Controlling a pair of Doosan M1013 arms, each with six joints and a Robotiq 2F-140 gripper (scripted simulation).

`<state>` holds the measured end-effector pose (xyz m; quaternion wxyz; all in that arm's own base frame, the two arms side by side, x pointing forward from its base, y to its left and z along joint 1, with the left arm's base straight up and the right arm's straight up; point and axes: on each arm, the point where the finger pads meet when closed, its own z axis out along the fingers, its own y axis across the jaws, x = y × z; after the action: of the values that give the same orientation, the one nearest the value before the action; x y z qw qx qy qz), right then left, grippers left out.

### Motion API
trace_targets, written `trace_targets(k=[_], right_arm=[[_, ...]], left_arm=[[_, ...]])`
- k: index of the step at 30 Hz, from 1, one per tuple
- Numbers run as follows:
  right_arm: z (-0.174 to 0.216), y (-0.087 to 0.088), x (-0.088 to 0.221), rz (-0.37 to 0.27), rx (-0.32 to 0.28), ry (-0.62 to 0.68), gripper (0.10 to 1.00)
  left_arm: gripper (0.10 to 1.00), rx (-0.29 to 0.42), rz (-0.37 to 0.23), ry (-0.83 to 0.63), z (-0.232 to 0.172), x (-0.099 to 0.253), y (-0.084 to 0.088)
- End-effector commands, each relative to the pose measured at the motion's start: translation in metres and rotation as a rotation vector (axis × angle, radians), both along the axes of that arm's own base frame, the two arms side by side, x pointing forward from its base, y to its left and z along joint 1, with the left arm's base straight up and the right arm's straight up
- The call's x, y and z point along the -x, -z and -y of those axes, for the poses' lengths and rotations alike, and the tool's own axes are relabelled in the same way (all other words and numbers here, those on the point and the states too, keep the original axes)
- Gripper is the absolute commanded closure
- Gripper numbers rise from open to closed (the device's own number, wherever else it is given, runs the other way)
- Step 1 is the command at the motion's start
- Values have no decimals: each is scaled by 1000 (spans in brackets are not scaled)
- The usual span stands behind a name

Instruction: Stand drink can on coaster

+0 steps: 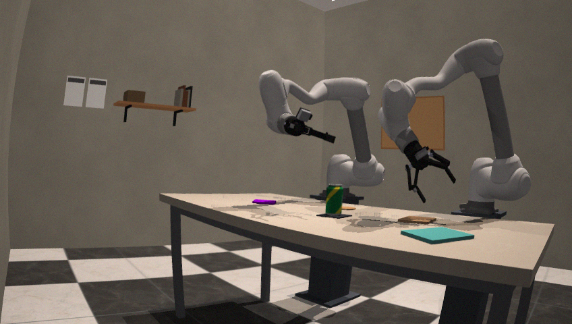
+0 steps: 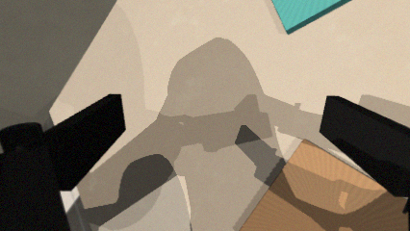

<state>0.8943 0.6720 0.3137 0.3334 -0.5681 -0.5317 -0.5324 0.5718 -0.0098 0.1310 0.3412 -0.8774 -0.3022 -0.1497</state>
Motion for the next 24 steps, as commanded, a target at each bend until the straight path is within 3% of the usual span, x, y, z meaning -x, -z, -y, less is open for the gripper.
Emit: trace_targets(k=[1, 19, 24], right_arm=[[0, -2, 0, 1, -1, 0, 98], [1, -2, 0, 0, 0, 0, 98], [33, 2, -10, -33, 12, 15, 98]], left_arm=[[98, 0, 1, 0, 0, 0, -1], [98, 1, 0, 0, 0, 0, -1], [98, 23, -30, 5, -1, -2, -5]])
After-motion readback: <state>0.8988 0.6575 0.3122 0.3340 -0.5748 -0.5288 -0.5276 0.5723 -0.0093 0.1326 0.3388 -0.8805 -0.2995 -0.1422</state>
